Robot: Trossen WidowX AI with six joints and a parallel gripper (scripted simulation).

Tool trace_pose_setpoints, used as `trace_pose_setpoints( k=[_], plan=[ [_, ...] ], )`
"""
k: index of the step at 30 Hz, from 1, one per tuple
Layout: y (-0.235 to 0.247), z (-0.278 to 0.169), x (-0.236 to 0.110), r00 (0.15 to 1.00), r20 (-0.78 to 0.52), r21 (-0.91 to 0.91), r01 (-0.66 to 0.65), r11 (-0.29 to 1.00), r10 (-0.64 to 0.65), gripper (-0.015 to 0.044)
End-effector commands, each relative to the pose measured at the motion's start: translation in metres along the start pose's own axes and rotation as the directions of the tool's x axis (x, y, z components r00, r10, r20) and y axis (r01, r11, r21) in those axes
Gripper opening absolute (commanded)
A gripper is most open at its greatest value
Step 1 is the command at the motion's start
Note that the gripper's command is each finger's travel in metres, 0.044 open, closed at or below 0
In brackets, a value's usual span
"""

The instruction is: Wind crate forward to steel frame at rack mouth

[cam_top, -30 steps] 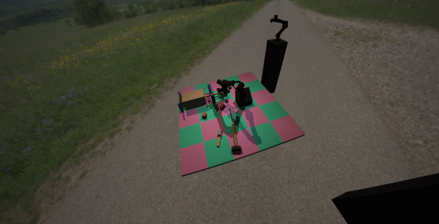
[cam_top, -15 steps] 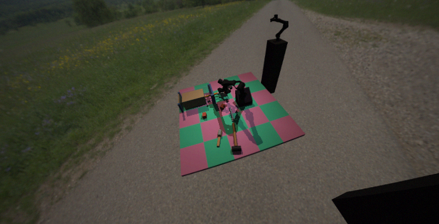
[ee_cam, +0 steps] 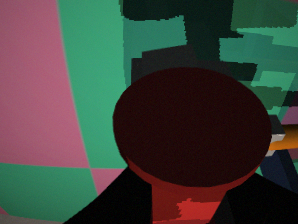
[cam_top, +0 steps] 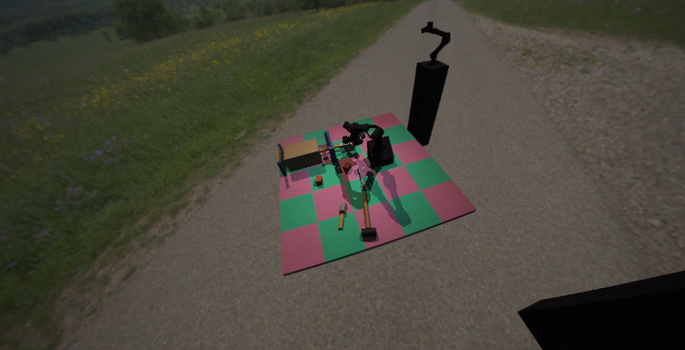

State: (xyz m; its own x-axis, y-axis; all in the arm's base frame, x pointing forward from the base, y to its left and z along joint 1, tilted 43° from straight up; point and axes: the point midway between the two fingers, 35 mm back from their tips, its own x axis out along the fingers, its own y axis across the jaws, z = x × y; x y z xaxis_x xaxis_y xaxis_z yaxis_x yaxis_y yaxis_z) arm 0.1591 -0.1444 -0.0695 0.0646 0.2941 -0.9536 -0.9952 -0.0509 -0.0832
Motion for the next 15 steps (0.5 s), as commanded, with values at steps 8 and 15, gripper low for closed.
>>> trace_pose_setpoints(
  k=[8,15],
  plan=[
    [0.019,-0.004,0.004,1.0,-0.009,0.002,-0.024,1.0,0.024,0.0],
    [0.026,-0.008,0.005,1.0,-0.009,0.002,-0.025,1.0,0.025,0.0]
  ],
)
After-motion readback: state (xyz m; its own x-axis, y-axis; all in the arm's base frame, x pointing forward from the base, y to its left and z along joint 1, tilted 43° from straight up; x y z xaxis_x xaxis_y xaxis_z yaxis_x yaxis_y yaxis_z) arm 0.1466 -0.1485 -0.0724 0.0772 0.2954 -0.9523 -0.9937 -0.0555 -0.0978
